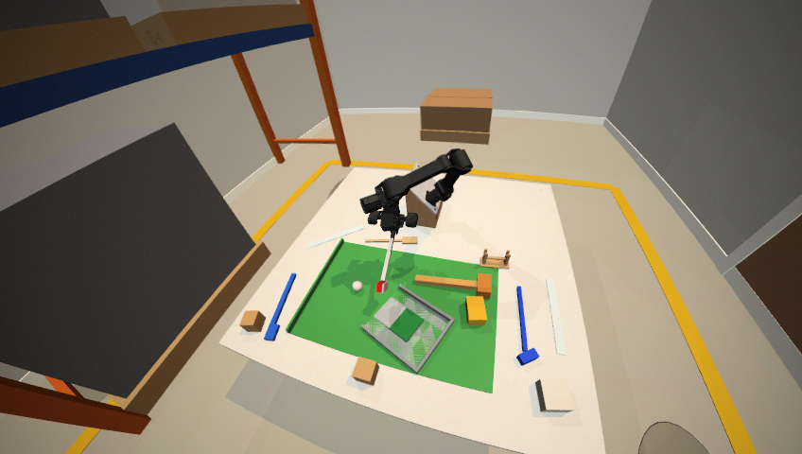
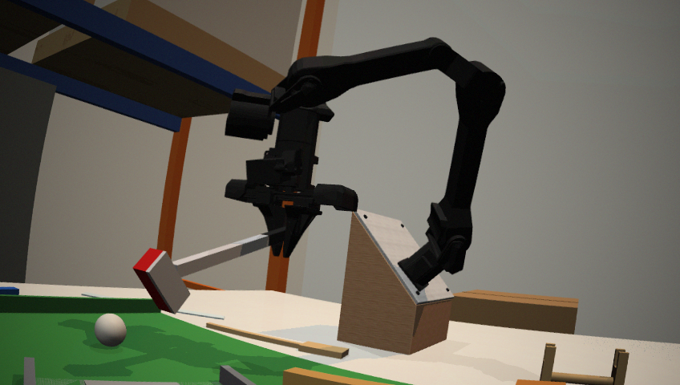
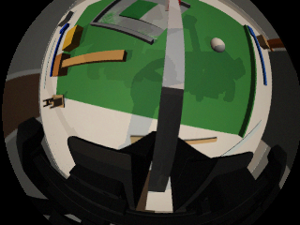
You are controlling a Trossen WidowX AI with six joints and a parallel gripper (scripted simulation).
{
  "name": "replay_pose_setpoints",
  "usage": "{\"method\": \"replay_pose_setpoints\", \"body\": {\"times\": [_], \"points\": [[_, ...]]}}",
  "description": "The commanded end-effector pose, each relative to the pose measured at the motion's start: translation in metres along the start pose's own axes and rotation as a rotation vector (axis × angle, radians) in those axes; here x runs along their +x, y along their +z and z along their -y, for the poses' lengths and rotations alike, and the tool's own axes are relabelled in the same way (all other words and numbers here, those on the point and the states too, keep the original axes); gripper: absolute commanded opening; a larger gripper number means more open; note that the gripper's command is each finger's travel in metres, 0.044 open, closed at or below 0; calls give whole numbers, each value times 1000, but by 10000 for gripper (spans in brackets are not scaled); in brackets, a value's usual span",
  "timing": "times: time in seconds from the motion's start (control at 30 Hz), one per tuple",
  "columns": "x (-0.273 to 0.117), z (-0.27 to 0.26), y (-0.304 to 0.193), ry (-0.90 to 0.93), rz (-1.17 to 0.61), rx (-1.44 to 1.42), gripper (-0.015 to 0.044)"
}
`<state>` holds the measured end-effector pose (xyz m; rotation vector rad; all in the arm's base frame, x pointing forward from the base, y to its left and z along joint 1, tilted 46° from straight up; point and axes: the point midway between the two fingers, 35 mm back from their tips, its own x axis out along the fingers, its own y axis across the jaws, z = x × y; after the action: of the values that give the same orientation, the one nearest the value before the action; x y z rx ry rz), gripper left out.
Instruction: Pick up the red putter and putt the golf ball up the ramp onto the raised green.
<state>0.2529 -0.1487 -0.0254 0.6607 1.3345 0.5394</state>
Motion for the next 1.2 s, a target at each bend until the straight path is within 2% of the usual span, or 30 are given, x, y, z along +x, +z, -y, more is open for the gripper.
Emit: {"method": "replay_pose_setpoints", "body": {"times": [0.0, 0.43, 0.63, 0.9, 1.17], "points": [[-3, 18, -3, -14, 7, 83, 0], [2, 86, -39, -14, -4, 481, 0], [7, 87, -39, -14, -4, 487, 0], [41, 87, -39, -12, -3, 486, 0], [47, 87, -39, -12, -3, 486, 0]]}}
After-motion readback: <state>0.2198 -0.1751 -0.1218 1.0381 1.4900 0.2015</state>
